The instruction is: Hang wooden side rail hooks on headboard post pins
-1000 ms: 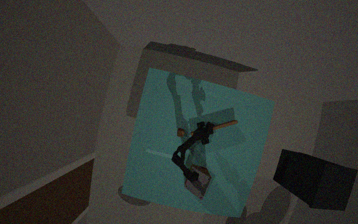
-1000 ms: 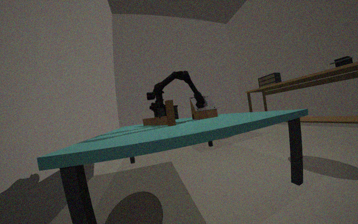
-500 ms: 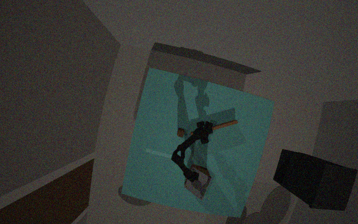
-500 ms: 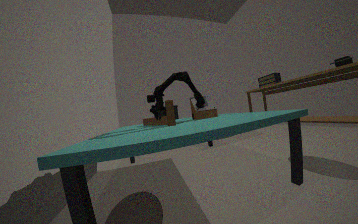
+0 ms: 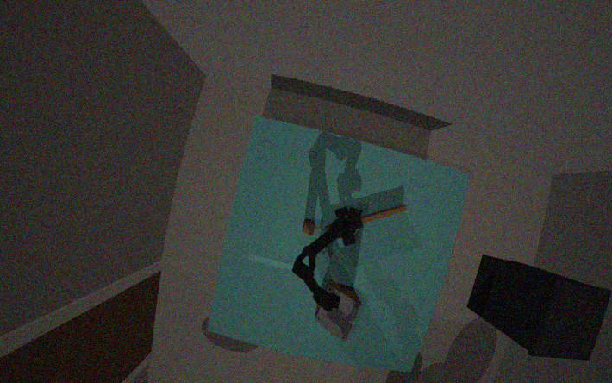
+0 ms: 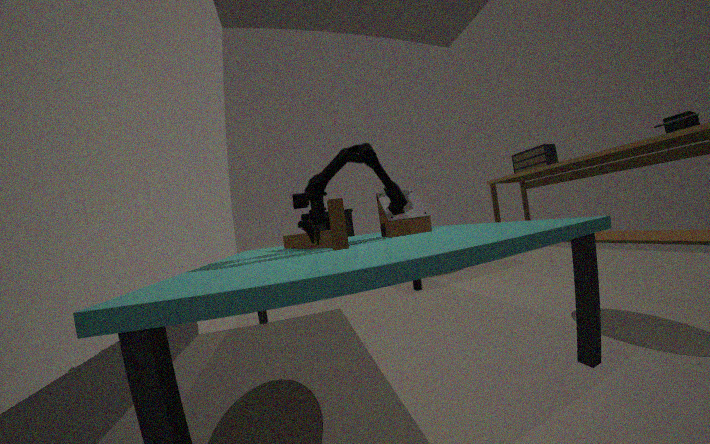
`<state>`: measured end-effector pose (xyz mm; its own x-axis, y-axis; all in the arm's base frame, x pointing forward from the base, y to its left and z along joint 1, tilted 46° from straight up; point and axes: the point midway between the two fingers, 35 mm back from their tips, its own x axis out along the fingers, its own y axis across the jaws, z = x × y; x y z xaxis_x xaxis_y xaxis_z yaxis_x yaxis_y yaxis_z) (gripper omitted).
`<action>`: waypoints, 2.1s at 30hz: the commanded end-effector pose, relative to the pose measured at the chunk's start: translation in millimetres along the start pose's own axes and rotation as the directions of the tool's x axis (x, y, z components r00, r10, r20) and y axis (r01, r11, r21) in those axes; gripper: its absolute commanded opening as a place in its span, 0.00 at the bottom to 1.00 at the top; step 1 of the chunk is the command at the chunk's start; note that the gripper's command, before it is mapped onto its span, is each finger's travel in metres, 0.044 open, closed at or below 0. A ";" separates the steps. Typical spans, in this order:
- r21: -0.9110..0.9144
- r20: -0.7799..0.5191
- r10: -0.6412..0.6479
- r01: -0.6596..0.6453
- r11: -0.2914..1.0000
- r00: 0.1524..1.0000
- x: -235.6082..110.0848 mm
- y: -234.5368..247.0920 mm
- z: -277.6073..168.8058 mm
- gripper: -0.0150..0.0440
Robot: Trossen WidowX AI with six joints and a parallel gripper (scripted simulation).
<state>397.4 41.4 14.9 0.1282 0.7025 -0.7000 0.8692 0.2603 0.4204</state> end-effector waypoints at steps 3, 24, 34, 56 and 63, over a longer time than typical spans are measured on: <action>0.007 -0.006 0.003 -0.003 1.000 1.000 3.6 -0.5 -0.7 0.87; 0.007 -0.006 0.003 -0.003 1.000 1.000 3.6 -0.5 -0.7 0.25; 0.064 -0.005 0.003 -0.003 0.998 1.000 3.5 -1.6 0.6 0.25; 0.254 -0.006 0.002 -0.001 0.967 1.000 3.7 -22.2 -5.7 0.25; 0.313 -0.006 0.002 0.000 0.950 1.000 3.8 -28.6 -8.4 0.25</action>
<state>375.8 42.7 6.7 0.1341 0.7063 -0.6951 0.9626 0.0738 0.2607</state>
